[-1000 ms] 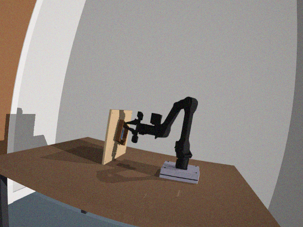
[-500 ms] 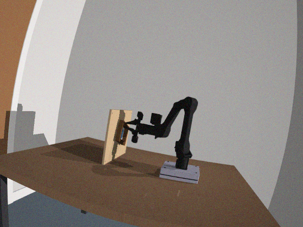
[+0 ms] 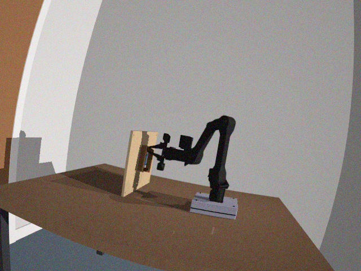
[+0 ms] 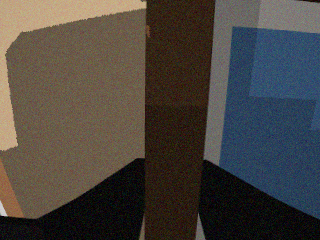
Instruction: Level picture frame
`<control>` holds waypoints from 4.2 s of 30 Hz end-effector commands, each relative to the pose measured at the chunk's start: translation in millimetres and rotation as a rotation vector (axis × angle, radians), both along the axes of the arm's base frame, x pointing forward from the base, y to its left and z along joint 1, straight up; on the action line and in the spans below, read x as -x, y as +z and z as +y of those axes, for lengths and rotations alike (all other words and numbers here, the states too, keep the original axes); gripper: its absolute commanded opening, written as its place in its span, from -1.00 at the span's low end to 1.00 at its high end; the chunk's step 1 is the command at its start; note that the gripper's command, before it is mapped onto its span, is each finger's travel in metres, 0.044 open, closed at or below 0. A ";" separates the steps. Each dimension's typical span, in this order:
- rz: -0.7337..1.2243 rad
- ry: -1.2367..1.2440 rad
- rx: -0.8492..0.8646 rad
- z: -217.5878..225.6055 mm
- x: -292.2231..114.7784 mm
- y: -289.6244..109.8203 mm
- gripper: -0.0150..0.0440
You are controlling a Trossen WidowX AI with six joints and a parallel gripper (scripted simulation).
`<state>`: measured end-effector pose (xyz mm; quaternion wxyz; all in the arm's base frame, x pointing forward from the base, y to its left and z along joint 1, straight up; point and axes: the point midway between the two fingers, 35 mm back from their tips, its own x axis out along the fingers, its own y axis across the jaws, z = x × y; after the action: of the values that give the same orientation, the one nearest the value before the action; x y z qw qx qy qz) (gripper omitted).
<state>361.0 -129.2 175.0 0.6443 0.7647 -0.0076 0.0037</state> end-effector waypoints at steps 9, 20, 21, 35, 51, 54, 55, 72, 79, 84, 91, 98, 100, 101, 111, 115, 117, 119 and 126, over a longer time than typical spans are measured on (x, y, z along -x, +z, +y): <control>0.000 -0.003 0.069 0.3 -0.1 -0.7 -0.49; 0.001 -0.004 0.122 0.6 -0.2 -1.2 -0.49; 0.001 -0.004 0.132 0.6 -0.2 -1.3 -0.49; 0.002 -0.004 0.178 0.7 -0.3 -1.8 -0.40; 0.001 -0.004 0.091 -4.0 32.5 0.0 0.39; 0.001 -0.005 -0.019 -3.3 71.7 -2.0 0.39; 0.001 -0.005 -0.056 -1.6 83.9 -3.7 0.39; 0.006 -0.022 -0.112 -8.0 169.3 25.5 0.39; 0.007 -0.012 -0.102 -0.4 184.0 31.0 0.39; 0.008 -0.005 -0.107 1.9 186.6 31.9 0.39; 0.008 -0.005 -0.107 1.9 186.6 31.9 0.39; 0.008 -0.005 -0.107 1.9 186.6 31.9 0.39; 0.008 -0.005 -0.107 1.9 186.6 31.9 0.39; 0.008 -0.005 -0.107 1.9 186.6 31.9 0.39; 0.008 -0.005 -0.107 1.9 186.6 31.9 0.39; 0.008 -0.005 -0.107 1.9 186.6 31.9 0.39; 0.008 -0.005 -0.107 1.9 186.6 31.9 0.39; 0.008 -0.005 -0.107 1.9 186.6 31.9 0.39; 0.008 -0.005 -0.107 1.9 186.6 31.9 0.39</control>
<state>174.5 -127.9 206.7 0.6049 0.7963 -0.0092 -0.0029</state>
